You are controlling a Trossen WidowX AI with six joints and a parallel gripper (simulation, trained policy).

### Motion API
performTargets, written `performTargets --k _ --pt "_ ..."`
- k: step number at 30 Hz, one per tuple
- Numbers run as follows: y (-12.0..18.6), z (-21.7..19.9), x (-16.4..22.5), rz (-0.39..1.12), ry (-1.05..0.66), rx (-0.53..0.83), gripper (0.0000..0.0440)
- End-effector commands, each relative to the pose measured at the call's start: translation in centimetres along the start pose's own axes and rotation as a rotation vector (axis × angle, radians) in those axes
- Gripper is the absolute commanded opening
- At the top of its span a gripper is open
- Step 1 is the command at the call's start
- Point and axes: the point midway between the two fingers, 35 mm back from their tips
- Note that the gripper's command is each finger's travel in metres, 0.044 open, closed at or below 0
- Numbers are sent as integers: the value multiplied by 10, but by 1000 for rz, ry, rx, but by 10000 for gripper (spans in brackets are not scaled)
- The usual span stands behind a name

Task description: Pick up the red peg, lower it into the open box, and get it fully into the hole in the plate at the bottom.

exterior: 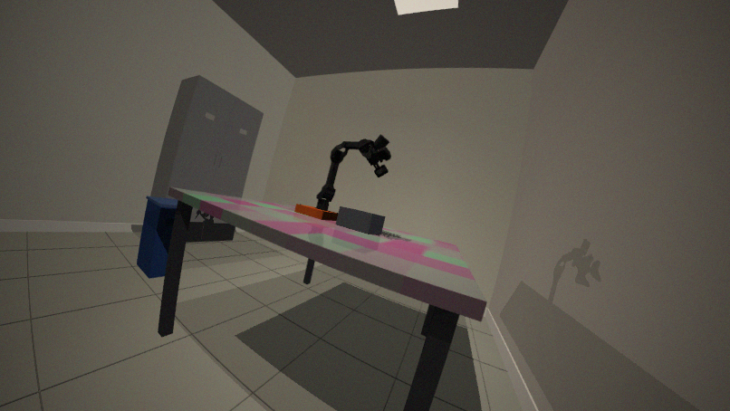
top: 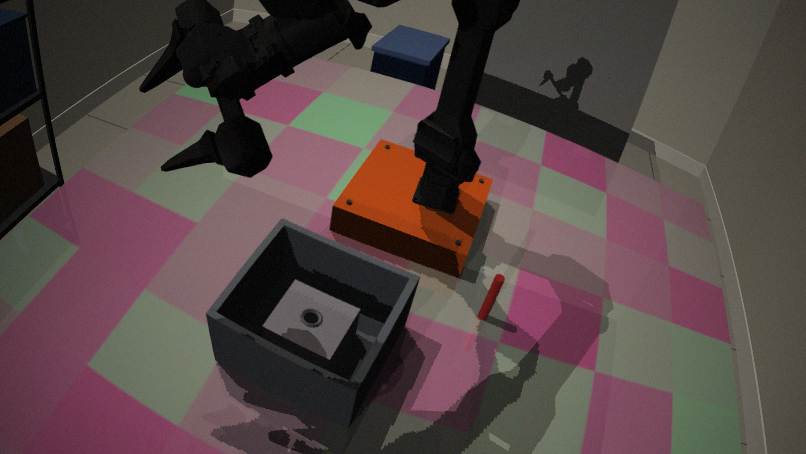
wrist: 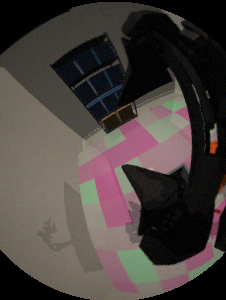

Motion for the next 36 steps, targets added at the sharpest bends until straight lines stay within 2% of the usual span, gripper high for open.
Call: performTargets --k 1,10,18,26,36 --pt "14 37 8 36 -23 -93 440" --pt "66 127 38 168 -79 -300 440" --pt "117 182 76 315 -120 -414 440" --pt "163 218 120 480 -153 -457 440" --pt "206 249 178 673 -180 -431 440"
Point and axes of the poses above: the point midway between the two fingers, 35 mm back from their tips, its own y axis back along the fingers, its own z axis across the jaws, x = y × z, and after that the axes turned 9 degrees about y, right-handed
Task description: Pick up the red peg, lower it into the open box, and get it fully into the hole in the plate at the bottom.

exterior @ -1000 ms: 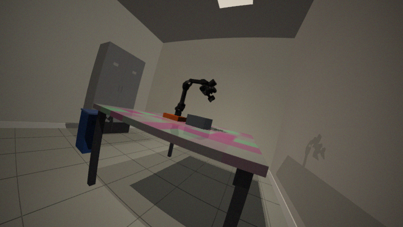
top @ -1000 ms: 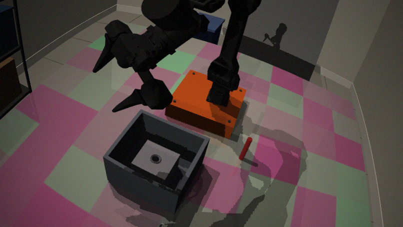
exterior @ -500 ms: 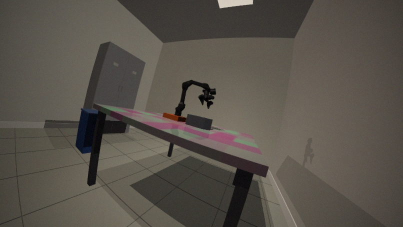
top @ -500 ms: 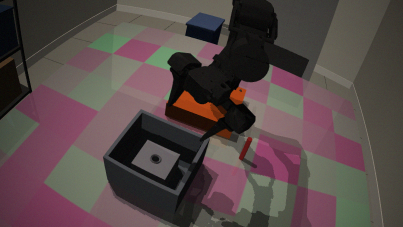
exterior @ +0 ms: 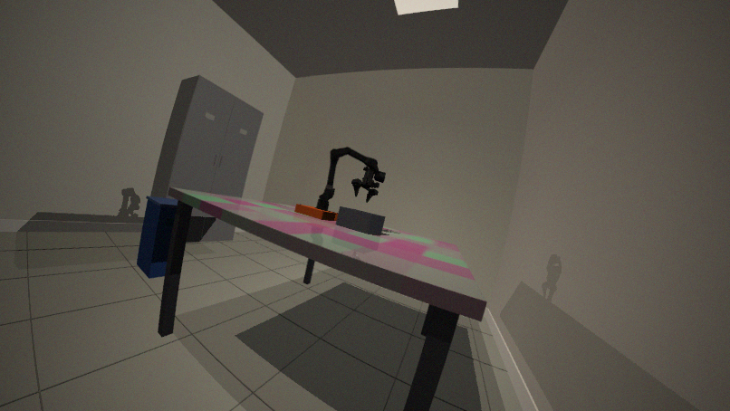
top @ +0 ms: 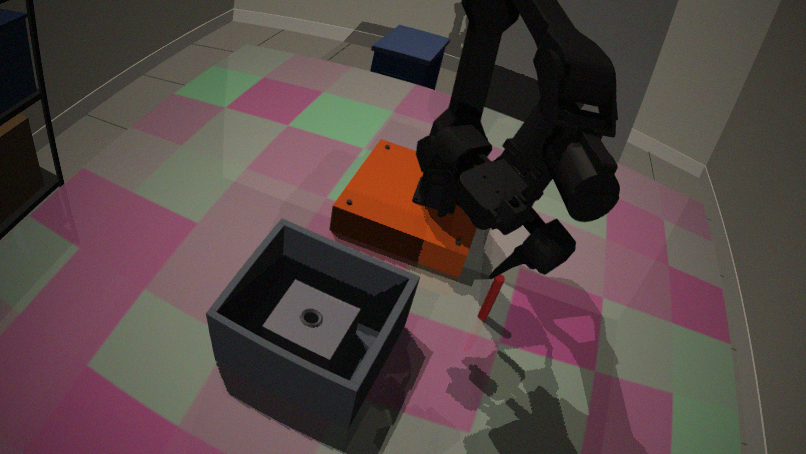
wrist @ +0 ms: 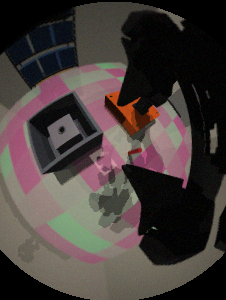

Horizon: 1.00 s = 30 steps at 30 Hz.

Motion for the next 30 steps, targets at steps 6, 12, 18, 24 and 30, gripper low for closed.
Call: performTargets --k 6,12,18,24,30 --pt "-20 16 48 103 -51 43 440" --pt "-42 27 67 116 -67 59 440" --pt "-67 37 76 96 -71 58 440" --pt "-93 45 81 64 -68 44 440" --pt "-115 49 84 44 -60 32 435"
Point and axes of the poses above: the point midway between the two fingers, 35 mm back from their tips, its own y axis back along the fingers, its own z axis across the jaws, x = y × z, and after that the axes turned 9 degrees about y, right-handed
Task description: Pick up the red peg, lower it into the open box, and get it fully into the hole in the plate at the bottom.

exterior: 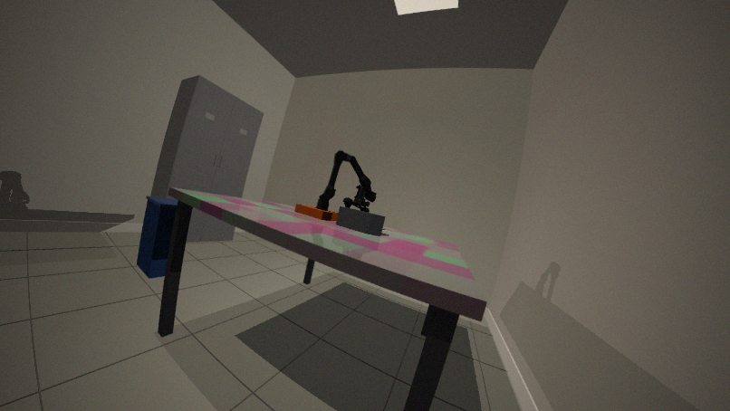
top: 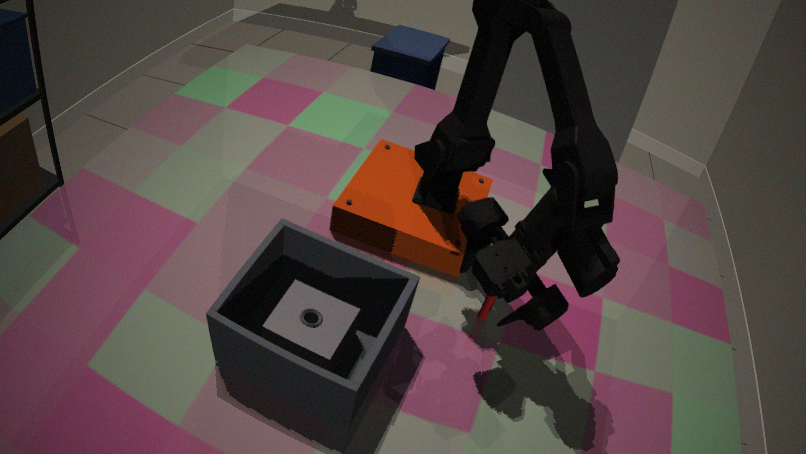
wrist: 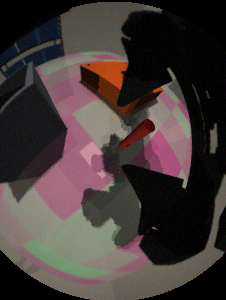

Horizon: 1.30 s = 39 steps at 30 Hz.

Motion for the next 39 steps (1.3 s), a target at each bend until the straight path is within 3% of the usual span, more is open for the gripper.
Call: performTargets --k 1,18,39 --pt "-11 0 1 -8 4 2 426" --pt "-35 -7 10 53 0 79 11" --pt "44 -39 -39 -111 -29 110 0"
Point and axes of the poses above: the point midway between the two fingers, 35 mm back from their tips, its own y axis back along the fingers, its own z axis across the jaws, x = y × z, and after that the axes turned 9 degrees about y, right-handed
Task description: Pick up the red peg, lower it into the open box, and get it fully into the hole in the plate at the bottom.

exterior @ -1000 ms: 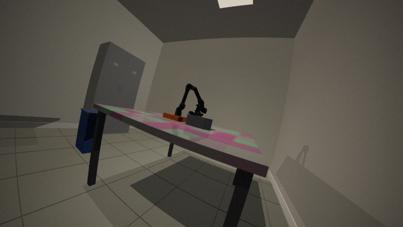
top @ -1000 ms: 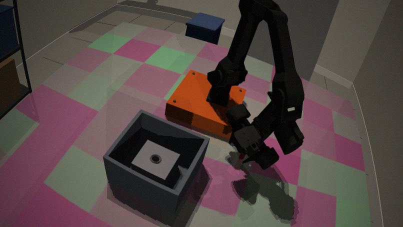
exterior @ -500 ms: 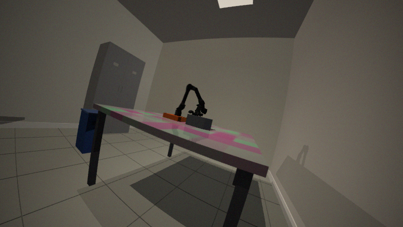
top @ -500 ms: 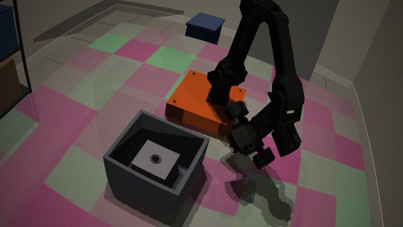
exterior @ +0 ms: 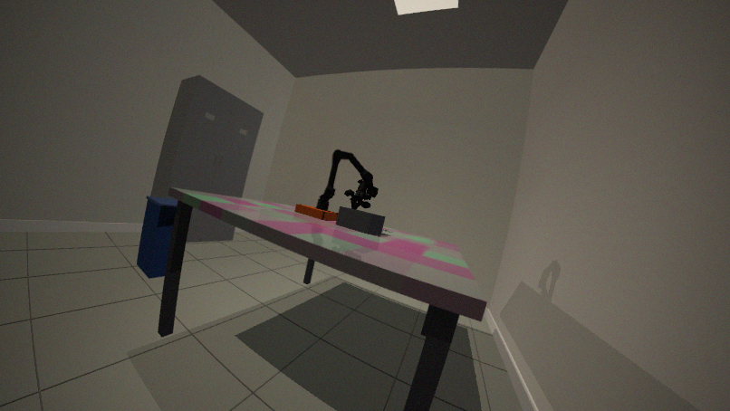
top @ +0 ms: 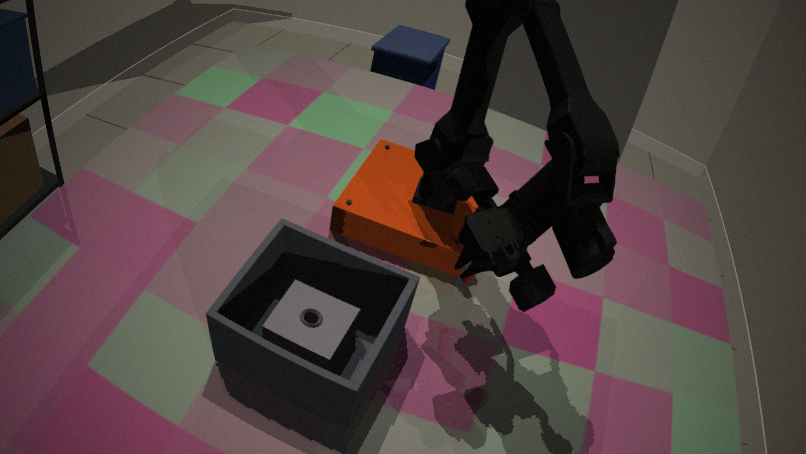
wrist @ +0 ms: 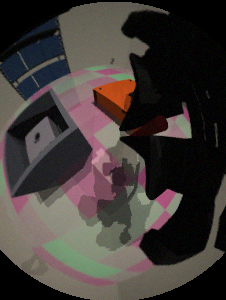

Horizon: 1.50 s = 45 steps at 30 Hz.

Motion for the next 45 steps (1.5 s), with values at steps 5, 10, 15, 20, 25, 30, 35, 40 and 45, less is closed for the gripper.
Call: performTargets --k 5,10,15,20,25,30,35,40,45 --pt "23 -12 -26 -44 -63 -11 0" --pt "29 -21 -45 -62 -130 -15 0" --pt "31 -28 -67 -76 -196 -22 0" --pt "29 -36 -88 -84 -253 -26 0" --pt "24 -44 -108 -87 -299 -28 0" --pt "17 -53 -128 -86 -332 -29 0" --pt "6 -61 -146 -78 -352 -33 0" --pt "-6 -69 -164 -65 -356 -42 0" --pt "-19 -75 -179 -51 -345 -56 0"
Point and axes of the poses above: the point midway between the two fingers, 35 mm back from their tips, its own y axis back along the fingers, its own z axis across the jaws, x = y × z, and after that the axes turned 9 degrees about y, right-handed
